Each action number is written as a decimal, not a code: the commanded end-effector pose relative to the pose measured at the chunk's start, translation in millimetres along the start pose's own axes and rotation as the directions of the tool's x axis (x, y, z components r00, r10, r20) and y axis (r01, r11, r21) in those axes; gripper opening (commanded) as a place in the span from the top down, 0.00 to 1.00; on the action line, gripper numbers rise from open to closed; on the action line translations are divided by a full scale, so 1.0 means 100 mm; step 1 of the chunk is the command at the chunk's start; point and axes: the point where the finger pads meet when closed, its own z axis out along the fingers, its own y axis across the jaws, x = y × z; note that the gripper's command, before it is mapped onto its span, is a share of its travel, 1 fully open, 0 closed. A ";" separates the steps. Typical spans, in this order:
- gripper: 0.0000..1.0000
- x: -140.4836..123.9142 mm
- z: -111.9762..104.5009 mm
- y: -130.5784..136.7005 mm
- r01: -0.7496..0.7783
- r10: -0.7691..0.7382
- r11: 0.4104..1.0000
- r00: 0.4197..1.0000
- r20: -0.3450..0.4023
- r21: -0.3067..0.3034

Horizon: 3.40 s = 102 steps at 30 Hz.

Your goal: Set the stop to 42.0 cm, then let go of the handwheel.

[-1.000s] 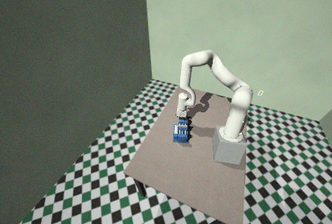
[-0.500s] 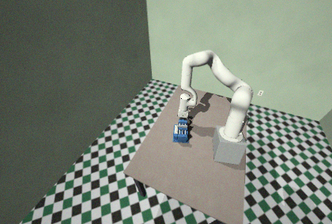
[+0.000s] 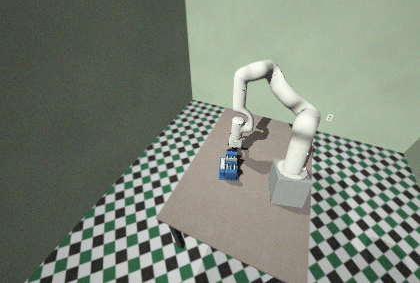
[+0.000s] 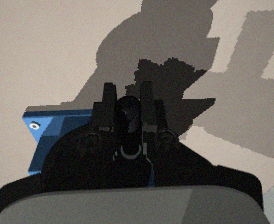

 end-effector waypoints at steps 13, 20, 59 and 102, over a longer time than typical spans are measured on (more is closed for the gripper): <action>0.94 0.00 -0.28 -0.06 0.000 0.000 1.000 1.000 0.000 0.002; 0.94 0.00 -0.34 -0.13 0.000 0.000 1.000 1.000 0.000 0.002; 0.94 0.00 0.03 -0.50 0.000 0.000 1.000 1.000 0.000 0.002; 0.94 0.00 0.14 -0.11 0.000 0.000 1.000 1.000 0.000 0.002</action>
